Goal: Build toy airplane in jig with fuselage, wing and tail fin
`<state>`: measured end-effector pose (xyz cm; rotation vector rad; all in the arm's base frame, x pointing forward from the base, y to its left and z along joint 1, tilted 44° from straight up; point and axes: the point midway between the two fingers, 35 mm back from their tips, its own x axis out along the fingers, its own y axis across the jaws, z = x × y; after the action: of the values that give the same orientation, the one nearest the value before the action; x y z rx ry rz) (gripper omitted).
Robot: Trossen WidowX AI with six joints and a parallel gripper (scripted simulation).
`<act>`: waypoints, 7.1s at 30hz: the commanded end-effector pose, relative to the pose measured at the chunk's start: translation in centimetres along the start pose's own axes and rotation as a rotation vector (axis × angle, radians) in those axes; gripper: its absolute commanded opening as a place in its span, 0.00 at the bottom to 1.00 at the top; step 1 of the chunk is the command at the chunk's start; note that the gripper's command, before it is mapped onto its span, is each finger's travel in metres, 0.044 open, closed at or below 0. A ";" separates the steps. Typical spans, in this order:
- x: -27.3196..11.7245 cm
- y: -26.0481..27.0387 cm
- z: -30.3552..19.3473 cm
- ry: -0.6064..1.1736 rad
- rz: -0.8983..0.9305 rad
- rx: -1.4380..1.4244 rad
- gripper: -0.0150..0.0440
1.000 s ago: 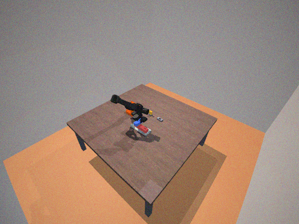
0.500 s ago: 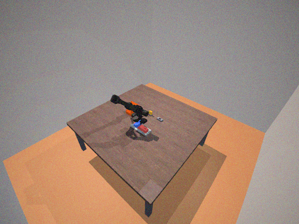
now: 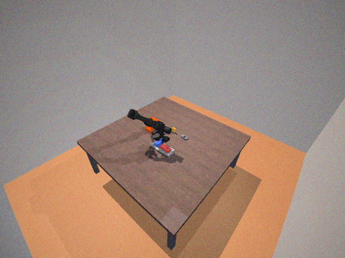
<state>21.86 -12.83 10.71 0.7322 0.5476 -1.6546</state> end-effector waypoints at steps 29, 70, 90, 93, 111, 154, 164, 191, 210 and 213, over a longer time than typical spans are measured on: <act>-8.5 0.3 -0.1 -0.002 0.003 -0.150 1.00; -8.8 -4.2 -23.8 0.021 0.025 -1.602 1.00; -1.1 -5.9 -26.1 0.006 0.012 -1.592 1.00; -1.0 -5.9 -26.1 0.006 0.012 -1.592 1.00; 1.8 -5.7 -26.2 0.005 0.012 -1.592 1.00; 4.2 -5.6 -26.2 0.000 0.025 -1.586 0.25; 2.7 -4.5 -27.1 -0.013 0.088 -1.561 0.25; -5.1 -5.1 -26.9 0.007 0.040 -1.586 0.25; -8.9 -5.4 -25.8 0.013 0.022 -1.590 0.25; -8.9 -4.7 -25.4 0.018 0.035 -1.585 0.25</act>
<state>21.96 12.28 -1.10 -0.4413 1.5365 -0.7374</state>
